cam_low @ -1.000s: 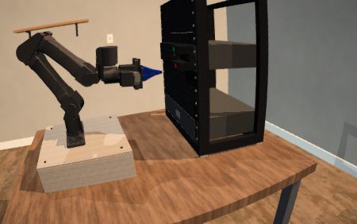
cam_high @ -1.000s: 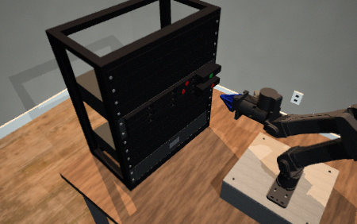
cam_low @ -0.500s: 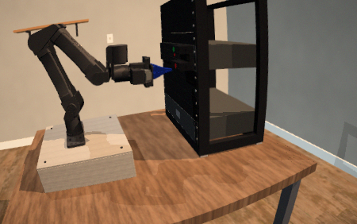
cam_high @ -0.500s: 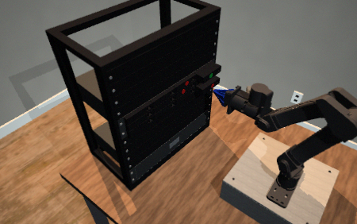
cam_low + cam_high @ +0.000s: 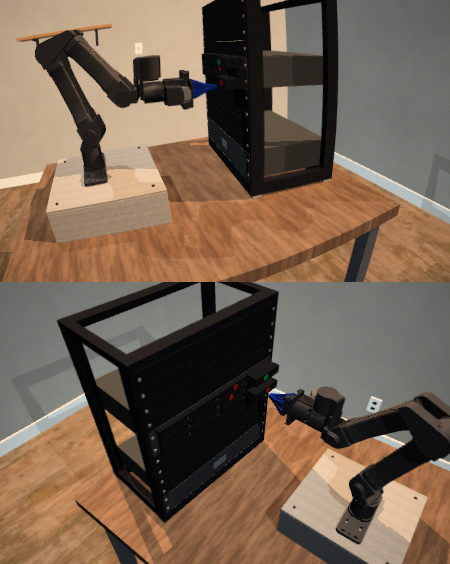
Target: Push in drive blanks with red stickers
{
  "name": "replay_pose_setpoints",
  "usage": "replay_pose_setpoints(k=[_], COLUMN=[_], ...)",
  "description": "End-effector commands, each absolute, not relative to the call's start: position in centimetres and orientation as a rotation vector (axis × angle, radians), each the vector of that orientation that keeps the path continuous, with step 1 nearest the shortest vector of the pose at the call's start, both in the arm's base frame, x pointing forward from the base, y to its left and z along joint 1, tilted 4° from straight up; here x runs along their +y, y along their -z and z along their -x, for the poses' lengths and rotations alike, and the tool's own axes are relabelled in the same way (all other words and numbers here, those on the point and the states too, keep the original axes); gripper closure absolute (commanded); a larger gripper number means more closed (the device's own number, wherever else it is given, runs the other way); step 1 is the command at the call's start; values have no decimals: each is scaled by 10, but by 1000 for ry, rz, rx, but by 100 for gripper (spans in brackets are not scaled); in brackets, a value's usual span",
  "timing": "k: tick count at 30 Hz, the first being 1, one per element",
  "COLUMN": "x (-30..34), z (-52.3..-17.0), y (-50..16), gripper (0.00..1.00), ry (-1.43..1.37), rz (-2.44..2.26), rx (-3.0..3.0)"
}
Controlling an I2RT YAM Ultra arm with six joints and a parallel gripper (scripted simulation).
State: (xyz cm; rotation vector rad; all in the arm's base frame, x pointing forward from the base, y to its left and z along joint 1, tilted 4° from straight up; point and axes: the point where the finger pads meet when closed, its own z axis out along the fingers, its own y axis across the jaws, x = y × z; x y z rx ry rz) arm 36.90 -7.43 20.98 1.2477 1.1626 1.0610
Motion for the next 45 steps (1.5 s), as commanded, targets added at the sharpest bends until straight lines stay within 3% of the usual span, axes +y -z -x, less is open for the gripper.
replay_pose_setpoints(k=[1, 45], x=[-71, -72], z=[-373, -398], y=[-232, -228], gripper=[100, 100], ry=[-1069, -1058], rz=[-1198, -1228], rx=[1143, 1167])
